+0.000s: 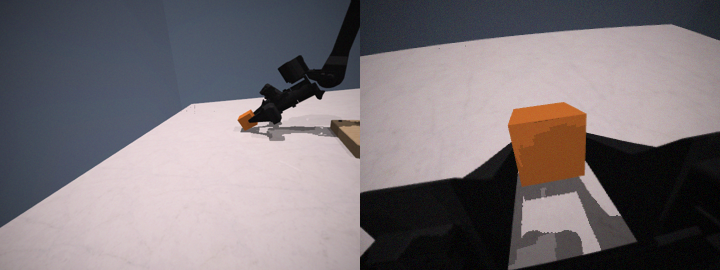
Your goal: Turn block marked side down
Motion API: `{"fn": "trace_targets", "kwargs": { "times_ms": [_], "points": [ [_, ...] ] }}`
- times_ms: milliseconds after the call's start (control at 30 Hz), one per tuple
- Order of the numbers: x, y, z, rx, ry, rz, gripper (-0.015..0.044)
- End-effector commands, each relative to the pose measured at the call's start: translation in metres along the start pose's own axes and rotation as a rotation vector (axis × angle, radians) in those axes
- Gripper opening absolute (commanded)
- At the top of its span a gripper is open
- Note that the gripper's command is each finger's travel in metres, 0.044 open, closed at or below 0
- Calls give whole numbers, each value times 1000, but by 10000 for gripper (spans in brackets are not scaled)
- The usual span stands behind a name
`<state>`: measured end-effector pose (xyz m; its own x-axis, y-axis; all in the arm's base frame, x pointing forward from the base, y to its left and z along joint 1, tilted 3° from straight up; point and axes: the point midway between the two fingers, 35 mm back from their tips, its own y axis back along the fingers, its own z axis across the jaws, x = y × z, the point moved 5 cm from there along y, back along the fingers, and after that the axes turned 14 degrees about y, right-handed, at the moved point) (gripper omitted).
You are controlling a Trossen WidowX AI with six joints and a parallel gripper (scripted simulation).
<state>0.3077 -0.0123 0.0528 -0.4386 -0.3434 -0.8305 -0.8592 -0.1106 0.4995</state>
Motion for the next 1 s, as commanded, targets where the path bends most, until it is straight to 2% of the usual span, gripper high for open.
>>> {"fn": "trace_targets", "kwargs": {
  "times_ms": [0,200,967],
  "points": [
    [0,0,0,-3,-4,-5,289],
    [0,0,0,-3,-4,-5,440],
    [0,0,0,-3,-4,-5,440]
  ]
}}
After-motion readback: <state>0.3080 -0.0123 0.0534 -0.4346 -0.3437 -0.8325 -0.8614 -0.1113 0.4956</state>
